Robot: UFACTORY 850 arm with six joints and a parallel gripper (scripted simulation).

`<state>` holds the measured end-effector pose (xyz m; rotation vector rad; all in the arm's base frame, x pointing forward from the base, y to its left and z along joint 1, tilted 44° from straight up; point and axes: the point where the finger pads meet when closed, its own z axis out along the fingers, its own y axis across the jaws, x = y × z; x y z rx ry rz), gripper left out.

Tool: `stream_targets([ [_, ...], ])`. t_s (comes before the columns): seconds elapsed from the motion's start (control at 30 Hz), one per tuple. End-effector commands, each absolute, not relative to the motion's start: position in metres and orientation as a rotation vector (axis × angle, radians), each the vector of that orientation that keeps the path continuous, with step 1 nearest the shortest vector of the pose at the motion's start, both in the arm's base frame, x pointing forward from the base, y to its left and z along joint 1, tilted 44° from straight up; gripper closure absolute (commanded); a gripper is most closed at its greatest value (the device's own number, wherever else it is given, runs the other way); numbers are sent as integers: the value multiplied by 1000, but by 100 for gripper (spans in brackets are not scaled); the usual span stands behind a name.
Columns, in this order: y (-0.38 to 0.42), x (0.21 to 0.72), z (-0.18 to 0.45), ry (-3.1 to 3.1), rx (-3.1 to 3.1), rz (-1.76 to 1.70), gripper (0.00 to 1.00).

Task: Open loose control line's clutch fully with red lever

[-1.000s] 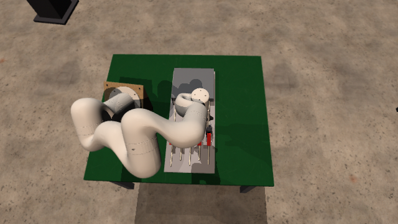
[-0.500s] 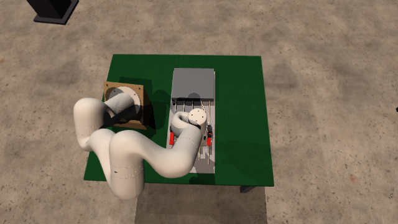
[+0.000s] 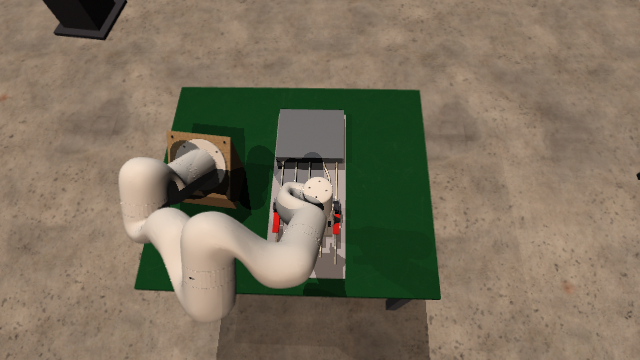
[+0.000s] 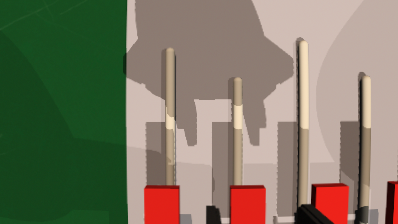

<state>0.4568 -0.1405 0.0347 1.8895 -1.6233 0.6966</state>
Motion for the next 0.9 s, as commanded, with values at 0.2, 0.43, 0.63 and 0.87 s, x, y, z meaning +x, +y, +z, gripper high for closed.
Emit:
stream_targets([
  [0.2,-155,459,19,-1624,1890,698,48],
  [0.43,-161,460,12,-1624,1890,698,48],
  [0.63,-166,460,7,-1624,1890,698,48],
  [0.87,-168,460,5,-1624,1890,698,48],
])
